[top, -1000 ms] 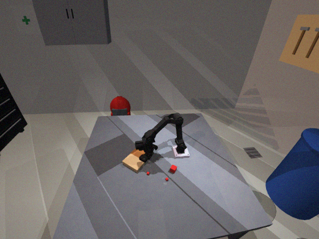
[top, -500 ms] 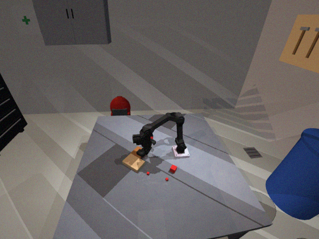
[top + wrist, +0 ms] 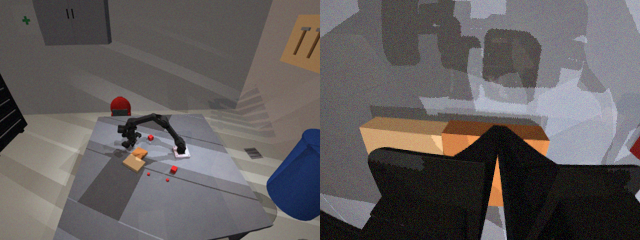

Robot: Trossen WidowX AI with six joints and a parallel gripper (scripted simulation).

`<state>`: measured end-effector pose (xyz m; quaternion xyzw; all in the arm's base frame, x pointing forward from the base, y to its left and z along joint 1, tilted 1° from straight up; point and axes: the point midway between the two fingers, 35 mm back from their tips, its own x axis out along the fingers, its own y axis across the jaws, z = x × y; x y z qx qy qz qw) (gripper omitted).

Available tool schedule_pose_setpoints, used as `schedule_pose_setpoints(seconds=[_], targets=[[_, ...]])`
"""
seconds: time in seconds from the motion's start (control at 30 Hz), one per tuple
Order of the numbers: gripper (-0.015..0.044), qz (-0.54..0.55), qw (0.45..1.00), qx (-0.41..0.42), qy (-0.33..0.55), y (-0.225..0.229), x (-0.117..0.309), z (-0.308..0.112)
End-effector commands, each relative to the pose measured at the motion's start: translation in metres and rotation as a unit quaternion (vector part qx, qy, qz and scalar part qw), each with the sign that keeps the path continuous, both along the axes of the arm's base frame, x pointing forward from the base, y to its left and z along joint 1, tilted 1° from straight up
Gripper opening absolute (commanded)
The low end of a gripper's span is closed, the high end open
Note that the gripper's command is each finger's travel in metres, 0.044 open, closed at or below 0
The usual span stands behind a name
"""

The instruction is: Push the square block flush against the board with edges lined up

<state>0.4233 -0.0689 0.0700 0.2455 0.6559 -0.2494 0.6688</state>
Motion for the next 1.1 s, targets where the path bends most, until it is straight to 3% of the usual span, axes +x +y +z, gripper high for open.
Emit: schedule_pose_setpoints(seconds=[0.0,0.17,1.07], targets=[[0.0000,0.008,1.000,-0.001,0.002,-0.004,0.004,-0.002],[0.0000,0.008,1.000,-0.001,0.002,-0.005,0.006,-0.053],[0.0000,0.008,1.000,0.000,0.002,0.005,-0.004,-0.053]])
